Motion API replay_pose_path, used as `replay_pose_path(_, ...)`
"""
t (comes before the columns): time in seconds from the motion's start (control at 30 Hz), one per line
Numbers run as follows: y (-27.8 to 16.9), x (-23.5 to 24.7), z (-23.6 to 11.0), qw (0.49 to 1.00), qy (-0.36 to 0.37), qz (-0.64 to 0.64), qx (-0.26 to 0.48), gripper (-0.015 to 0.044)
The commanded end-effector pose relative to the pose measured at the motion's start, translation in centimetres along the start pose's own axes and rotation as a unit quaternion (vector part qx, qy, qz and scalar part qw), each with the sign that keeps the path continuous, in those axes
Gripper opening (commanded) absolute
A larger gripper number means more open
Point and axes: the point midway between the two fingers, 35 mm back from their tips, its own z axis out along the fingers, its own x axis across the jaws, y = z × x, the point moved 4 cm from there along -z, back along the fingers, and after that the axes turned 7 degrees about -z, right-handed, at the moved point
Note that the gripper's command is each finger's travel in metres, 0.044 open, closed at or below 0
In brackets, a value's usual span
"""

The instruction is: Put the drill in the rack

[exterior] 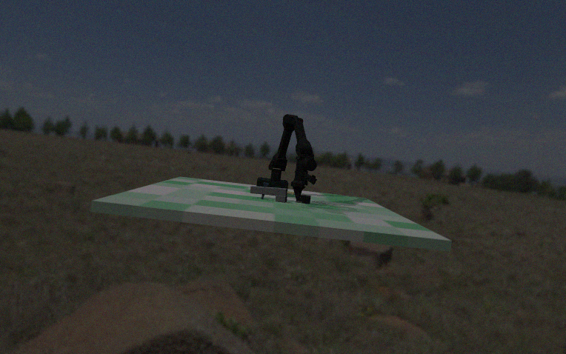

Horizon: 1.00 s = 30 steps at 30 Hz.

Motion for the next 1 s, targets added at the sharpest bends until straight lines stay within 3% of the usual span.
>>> replay_pose_path(0.0,0.8,-0.3,-0.3,1.0,-0.004,0.001,-0.003,0.0)
replay_pose_path(0.13,1.1,-0.4,-0.4,1.0,-0.004,0.001,-0.004,0.0)
replay_pose_path(0.7,0.3,-0.1,0.0,1.0,-0.004,0.001,-0.003,0.044)
replay_pose_path(0.97,-0.1,-0.2,0.1,1.0,-0.004,0.001,-0.003,0.044)
